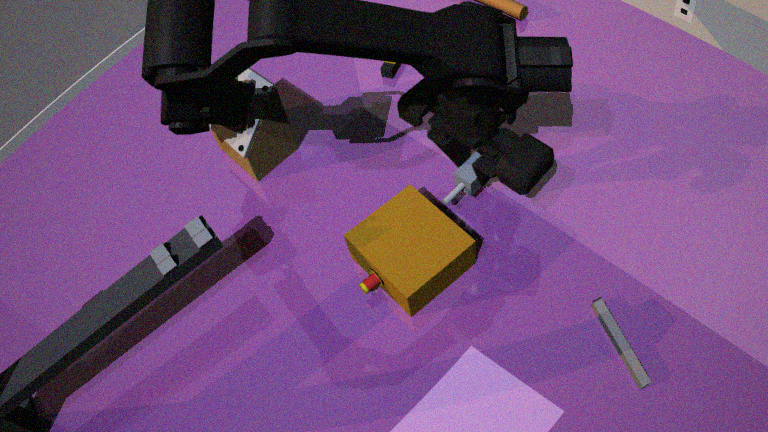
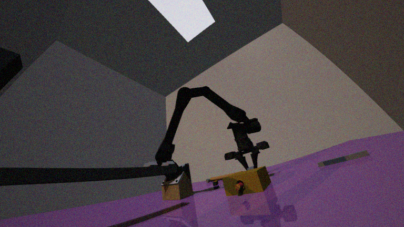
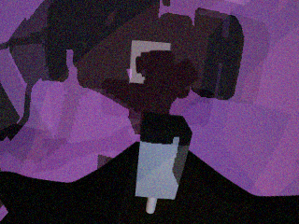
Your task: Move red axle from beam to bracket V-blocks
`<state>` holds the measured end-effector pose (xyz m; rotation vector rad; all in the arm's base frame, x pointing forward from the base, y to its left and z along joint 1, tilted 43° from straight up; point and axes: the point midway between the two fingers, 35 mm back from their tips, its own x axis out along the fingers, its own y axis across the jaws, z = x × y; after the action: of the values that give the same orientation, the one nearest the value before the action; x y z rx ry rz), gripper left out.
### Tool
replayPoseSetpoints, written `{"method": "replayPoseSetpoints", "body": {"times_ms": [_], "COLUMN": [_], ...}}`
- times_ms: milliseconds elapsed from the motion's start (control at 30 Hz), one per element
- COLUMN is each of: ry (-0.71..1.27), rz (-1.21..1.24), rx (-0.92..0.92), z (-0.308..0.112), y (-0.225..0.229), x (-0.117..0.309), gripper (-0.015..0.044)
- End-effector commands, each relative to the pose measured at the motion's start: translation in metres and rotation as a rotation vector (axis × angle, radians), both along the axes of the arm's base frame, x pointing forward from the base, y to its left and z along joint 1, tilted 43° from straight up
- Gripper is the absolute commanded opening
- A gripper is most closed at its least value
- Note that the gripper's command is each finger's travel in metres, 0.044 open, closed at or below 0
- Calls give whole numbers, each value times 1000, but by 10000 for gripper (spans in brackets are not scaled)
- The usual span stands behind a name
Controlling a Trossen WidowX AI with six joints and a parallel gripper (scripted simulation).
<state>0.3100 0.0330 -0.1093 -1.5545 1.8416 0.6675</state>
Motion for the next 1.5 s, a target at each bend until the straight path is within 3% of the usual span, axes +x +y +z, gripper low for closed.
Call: {"method": "replayPoseSetpoints", "body": {"times_ms": [0,467,1033,1467], "ry": [3,3,3,3], "rz": [7,7,7,7], "rx": [-3,-5,-4,-3], "z": [-5,-17,-7,8], "y": [-5,-18,-8,6], "x": [-2,-5,-3,-1], "gripper": [0,0,440,440]}}
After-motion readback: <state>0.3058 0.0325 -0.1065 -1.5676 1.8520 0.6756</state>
